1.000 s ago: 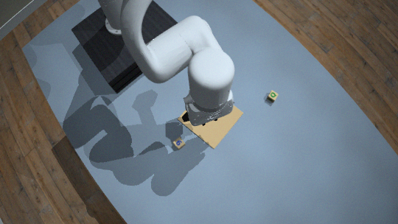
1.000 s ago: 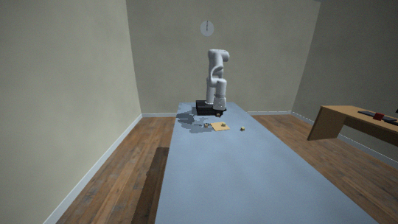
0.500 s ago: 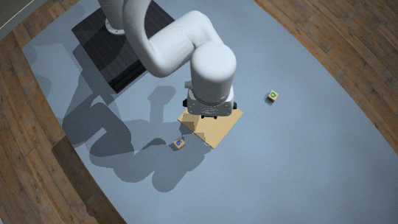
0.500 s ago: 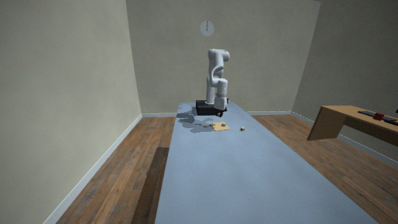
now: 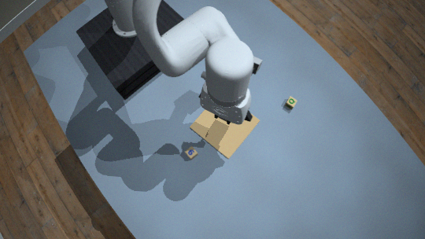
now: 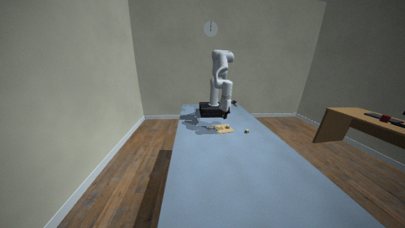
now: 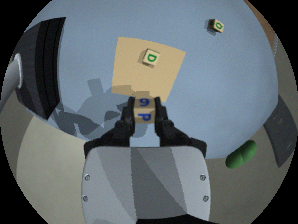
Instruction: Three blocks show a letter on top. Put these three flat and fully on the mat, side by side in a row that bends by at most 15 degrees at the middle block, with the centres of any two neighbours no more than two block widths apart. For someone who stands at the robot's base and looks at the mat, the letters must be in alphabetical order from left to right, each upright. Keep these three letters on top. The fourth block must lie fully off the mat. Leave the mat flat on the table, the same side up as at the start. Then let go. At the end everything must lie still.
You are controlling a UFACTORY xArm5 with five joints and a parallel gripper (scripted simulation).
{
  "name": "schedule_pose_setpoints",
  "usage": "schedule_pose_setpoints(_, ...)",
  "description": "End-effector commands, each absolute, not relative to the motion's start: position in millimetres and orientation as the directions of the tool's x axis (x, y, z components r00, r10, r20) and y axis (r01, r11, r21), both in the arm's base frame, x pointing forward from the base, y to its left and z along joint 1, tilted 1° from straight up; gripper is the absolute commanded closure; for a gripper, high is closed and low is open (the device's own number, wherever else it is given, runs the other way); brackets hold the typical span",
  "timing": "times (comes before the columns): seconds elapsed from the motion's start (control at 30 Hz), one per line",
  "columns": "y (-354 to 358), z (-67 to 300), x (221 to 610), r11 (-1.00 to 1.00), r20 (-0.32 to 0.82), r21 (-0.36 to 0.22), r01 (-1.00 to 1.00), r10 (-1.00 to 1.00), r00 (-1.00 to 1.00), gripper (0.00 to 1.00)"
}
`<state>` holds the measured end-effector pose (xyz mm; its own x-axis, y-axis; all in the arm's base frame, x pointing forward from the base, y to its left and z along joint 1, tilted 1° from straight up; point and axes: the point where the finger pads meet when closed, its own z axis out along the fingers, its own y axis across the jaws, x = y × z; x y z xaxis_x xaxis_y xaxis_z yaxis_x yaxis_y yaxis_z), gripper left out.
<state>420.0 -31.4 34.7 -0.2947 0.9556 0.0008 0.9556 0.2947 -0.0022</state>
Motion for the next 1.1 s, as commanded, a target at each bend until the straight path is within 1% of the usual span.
schedule_pose_setpoints(0.0, -27.9, 36.0, 419.2, 0.159, 0.0, 0.002, 0.987, 0.987, -0.159, 0.79)
schedule_pose_setpoints(0.27, -23.7, 36.1, 416.6, -0.003, 0.0, 0.002, 1.0, 1.0, 0.003, 0.79)
schedule_pose_setpoints(0.57, -22.5, 36.1, 415.9, -0.053, 0.0, 0.002, 0.999, 0.999, 0.053, 0.79)
schedule_pose_setpoints(1.07, -22.4, 36.1, 415.8, -0.056, 0.0, 0.002, 0.998, 0.998, 0.056, 0.79)
